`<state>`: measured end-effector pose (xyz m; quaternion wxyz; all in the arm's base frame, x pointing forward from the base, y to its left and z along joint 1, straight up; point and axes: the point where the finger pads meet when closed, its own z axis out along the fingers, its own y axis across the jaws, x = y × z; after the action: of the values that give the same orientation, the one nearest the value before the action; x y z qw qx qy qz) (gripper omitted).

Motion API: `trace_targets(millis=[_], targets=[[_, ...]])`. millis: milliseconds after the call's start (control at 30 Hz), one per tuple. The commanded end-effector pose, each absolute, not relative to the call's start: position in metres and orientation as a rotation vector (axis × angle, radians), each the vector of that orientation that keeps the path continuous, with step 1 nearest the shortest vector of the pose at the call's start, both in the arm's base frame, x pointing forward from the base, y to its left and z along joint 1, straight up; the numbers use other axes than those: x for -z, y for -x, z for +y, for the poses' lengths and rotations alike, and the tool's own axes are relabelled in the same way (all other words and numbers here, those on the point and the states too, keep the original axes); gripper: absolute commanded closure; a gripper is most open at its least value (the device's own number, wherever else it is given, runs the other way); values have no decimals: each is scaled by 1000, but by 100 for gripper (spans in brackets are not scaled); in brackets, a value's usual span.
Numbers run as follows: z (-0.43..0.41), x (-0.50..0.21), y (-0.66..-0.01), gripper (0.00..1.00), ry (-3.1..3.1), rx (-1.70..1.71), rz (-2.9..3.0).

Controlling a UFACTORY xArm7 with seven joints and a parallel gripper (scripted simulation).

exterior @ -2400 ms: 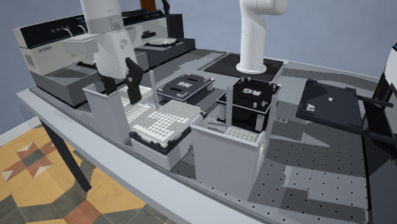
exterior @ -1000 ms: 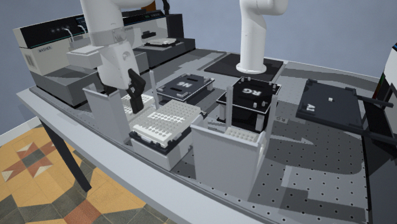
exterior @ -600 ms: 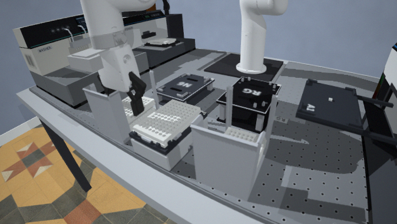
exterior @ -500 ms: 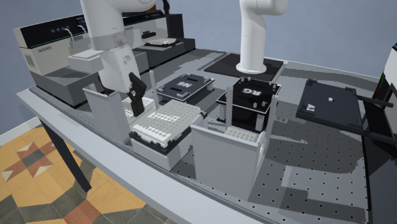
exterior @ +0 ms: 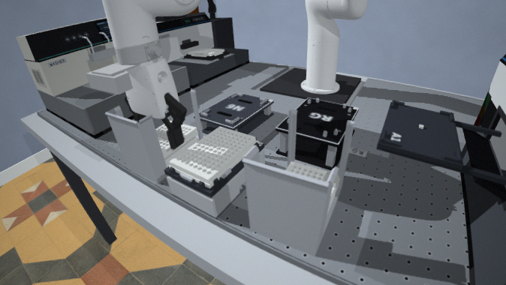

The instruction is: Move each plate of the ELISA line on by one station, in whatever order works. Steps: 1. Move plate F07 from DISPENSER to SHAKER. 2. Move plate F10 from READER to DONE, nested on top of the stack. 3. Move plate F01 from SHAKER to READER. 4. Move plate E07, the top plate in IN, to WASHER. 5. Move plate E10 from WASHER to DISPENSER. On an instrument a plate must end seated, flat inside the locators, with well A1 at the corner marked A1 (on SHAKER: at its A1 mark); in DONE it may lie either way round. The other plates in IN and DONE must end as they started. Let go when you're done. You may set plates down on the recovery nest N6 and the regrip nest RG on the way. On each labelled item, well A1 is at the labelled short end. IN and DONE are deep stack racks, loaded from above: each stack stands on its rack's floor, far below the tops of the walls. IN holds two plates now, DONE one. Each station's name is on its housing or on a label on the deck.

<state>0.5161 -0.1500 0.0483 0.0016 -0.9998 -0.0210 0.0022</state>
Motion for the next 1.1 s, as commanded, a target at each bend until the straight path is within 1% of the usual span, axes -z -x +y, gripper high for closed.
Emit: trace_targets(millis=[0,1067], targets=[[-150,-50,-518,100,3139,0,-66],[-150,-46,-518,100,3139,0,-66]])
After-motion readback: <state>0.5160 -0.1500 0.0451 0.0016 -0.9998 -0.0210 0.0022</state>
